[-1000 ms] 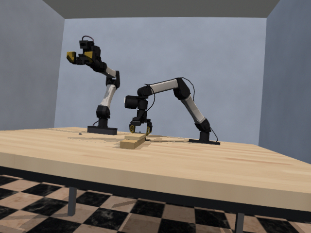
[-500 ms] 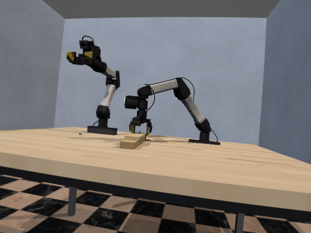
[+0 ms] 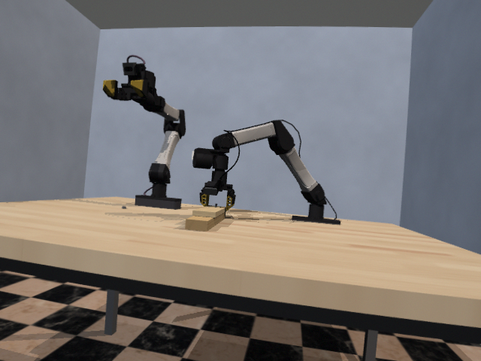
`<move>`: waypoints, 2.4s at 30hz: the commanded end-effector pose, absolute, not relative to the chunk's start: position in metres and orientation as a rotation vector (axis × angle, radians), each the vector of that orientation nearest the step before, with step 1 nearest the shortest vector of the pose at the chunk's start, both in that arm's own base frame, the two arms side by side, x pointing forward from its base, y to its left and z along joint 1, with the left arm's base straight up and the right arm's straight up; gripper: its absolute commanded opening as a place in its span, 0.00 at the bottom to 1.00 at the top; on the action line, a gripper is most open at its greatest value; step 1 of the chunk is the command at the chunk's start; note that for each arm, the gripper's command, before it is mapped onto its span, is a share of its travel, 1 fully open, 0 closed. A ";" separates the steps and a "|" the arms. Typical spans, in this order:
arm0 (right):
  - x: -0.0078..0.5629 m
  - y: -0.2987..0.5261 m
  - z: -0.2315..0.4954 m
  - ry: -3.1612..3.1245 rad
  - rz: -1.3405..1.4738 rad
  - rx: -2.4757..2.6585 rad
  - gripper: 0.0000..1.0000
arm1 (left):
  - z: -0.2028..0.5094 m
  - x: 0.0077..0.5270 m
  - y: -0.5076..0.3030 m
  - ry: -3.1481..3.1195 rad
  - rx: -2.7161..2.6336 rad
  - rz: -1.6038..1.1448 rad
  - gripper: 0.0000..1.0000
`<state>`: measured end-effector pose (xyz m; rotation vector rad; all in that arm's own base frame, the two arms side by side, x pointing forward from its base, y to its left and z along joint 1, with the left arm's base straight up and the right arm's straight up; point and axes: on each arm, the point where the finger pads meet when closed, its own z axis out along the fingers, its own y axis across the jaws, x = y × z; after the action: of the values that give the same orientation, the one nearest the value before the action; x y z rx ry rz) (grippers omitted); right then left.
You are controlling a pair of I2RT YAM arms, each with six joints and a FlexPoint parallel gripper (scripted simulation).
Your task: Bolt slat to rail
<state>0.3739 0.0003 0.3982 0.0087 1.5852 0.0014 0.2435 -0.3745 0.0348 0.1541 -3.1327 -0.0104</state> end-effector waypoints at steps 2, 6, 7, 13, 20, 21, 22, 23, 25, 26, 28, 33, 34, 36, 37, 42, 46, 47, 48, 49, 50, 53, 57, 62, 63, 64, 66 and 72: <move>0.375 0.000 0.405 1.563 0.000 0.000 1.00 | 0.041 0.246 -0.377 -3.143 0.152 0.018 1.00; 0.375 0.000 0.405 1.563 0.000 0.000 1.00 | 0.041 0.246 -0.377 -3.143 0.152 0.018 1.00; 0.375 0.000 0.405 1.563 0.000 0.000 1.00 | 0.041 0.246 -0.377 -3.143 0.152 0.018 1.00; 0.375 0.000 0.405 1.563 0.000 0.000 1.00 | 0.051 0.246 -0.378 -3.147 0.153 0.028 1.00; 0.375 0.000 0.405 1.563 0.000 0.000 1.00 | 0.086 0.246 -0.377 -3.150 0.153 0.032 1.00; 0.375 0.000 0.405 1.563 0.000 0.000 1.00 | 0.091 0.246 -0.377 -3.152 0.153 0.035 1.00; 0.375 0.000 0.405 1.563 0.000 0.000 1.00 | 0.096 0.246 -0.377 -3.155 0.153 0.042 1.00; 0.375 0.000 0.405 1.563 0.000 0.000 1.00 | 0.101 0.246 -0.377 -3.162 0.154 0.054 1.00; 0.375 0.000 0.405 1.563 0.000 0.000 1.00 | 0.102 0.246 -0.377 -3.163 0.154 0.056 1.00; 0.375 0.000 0.405 1.563 0.000 0.000 1.00 | 0.102 0.246 -0.377 -3.163 0.154 0.056 1.00; 0.375 0.000 0.405 1.563 0.000 0.000 1.00 | 0.101 0.246 -0.377 -3.162 0.154 0.052 1.00; 0.375 0.000 0.405 1.563 0.000 0.000 1.00 | 0.100 0.246 -0.377 -3.161 0.154 0.051 1.00; 0.375 0.000 0.405 1.563 0.000 0.000 1.00 | 0.100 0.246 -0.377 -3.161 0.154 0.051 1.00; 0.375 0.000 0.405 1.563 0.000 0.000 1.00 | 0.100 0.246 -0.377 -3.162 0.154 0.053 1.00; 0.375 0.000 0.405 1.563 0.000 0.000 1.00 | 0.100 0.246 -0.378 -3.164 0.154 0.059 1.00; 0.375 0.000 0.405 1.563 0.000 0.000 1.00 | 0.100 0.247 -0.378 -3.164 0.154 0.060 1.00; 0.375 0.000 0.405 1.563 0.000 0.000 1.00 | 0.086 0.245 -0.377 -3.145 0.152 0.019 1.00; 0.375 0.000 0.405 1.563 0.000 0.000 1.00 | 0.086 0.245 -0.377 -3.145 0.152 0.019 1.00; 0.375 0.000 0.405 1.563 0.000 0.000 1.00 | 0.090 0.249 -0.377 -3.159 0.149 0.042 1.00; 0.375 0.000 0.405 1.563 0.000 0.000 1.00 | 0.091 0.253 -0.376 -3.166 0.148 0.060 1.00; 0.375 0.000 0.405 1.563 0.000 0.000 1.00 | 0.094 0.258 -0.374 -3.174 0.146 0.080 1.00; 0.375 0.000 0.405 1.563 0.000 0.000 1.00 | 0.106 0.278 -0.366 -3.213 0.141 0.172 1.00; 0.375 0.000 0.405 1.563 0.000 0.000 1.00 | 0.124 0.303 -0.353 -3.269 0.134 0.288 1.00; 0.375 0.000 0.405 1.563 0.000 0.000 1.00 | 0.137 0.320 -0.342 -3.311 0.128 0.371 1.00; 0.375 0.000 0.405 1.563 0.000 0.000 1.00 | 0.142 0.325 -0.338 -3.326 0.127 0.397 1.00; 0.375 0.000 0.405 1.563 0.000 0.000 1.00 | 0.146 0.331 -0.334 -3.342 0.125 0.421 1.00; 0.375 0.000 0.405 1.563 0.000 0.000 1.00 | 0.155 0.341 -0.325 -3.374 0.121 0.468 1.00; 0.375 0.000 0.405 1.563 0.000 0.000 1.00 | 0.182 0.369 -0.296 -3.480 0.110 0.597 1.00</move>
<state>0.3739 0.0003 0.3982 0.0087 1.5852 0.0014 0.3478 -0.3011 0.1478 0.1716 -3.3690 0.4100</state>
